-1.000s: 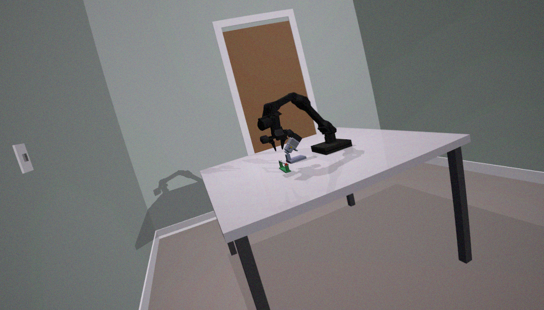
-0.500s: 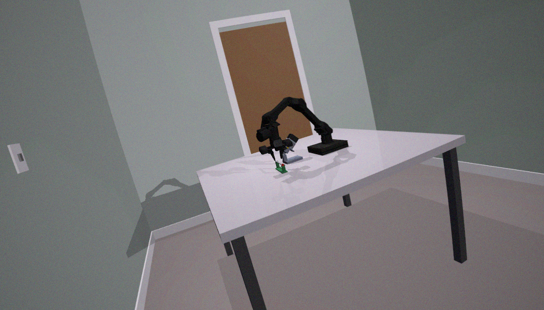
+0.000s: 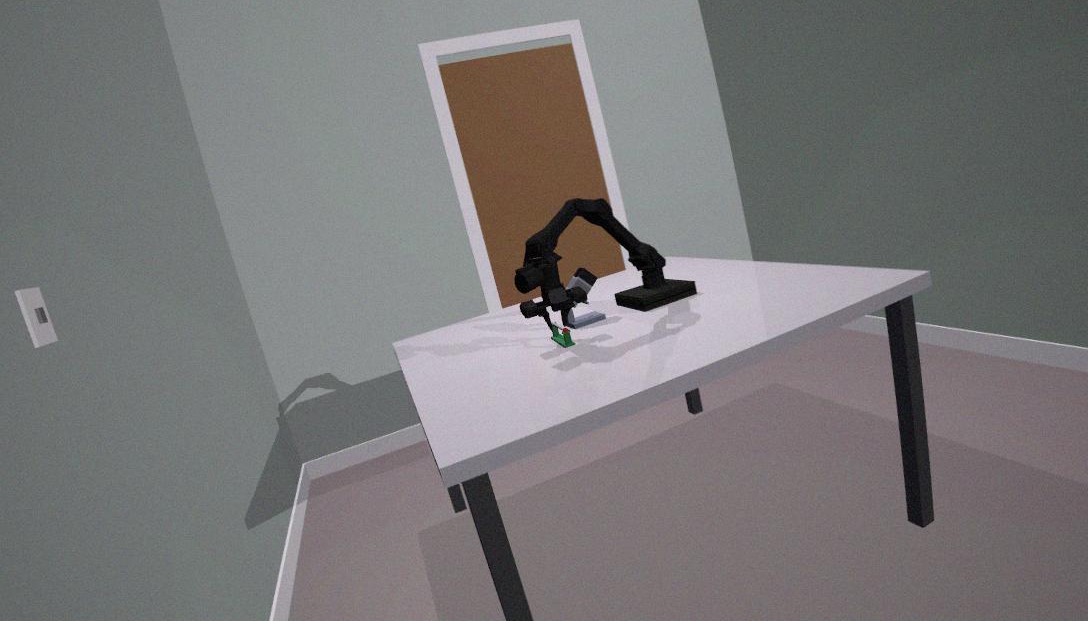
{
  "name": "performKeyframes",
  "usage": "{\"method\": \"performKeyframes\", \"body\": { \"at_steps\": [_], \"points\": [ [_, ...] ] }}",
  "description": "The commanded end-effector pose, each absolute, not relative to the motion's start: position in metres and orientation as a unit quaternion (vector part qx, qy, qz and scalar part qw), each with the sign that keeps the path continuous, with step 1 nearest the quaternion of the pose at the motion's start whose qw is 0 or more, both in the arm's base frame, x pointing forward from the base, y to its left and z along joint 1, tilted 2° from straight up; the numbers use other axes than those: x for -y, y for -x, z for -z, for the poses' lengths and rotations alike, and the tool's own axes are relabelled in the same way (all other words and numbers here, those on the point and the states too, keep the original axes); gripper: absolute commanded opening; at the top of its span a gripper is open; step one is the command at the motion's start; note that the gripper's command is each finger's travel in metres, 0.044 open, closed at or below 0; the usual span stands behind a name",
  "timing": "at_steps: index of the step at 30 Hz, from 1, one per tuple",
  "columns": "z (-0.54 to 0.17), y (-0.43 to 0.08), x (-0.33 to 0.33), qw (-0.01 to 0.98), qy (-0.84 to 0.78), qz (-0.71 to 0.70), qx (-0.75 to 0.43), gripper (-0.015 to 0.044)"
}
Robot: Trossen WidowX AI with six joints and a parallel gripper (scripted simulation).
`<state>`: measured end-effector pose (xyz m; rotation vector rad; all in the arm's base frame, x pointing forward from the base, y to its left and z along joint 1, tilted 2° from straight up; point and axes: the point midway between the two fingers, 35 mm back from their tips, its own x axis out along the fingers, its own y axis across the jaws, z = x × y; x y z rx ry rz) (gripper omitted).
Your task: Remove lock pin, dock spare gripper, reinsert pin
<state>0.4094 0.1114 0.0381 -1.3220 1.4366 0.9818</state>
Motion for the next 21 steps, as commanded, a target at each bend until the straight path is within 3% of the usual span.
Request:
{"method": "performKeyframes", "body": {
  "at_steps": [1,18,21],
  "points": [
    [-0.03,-0.409,-0.11,0.455,0.539,-0.4,-0.585,0.018],
    [-0.009,-0.408,-0.109,0.455,0.539,-0.4,-0.586,0.018],
    [-0.009,-0.408,-0.109,0.455,0.539,-0.4,-0.586,0.0101]
  ]
}}
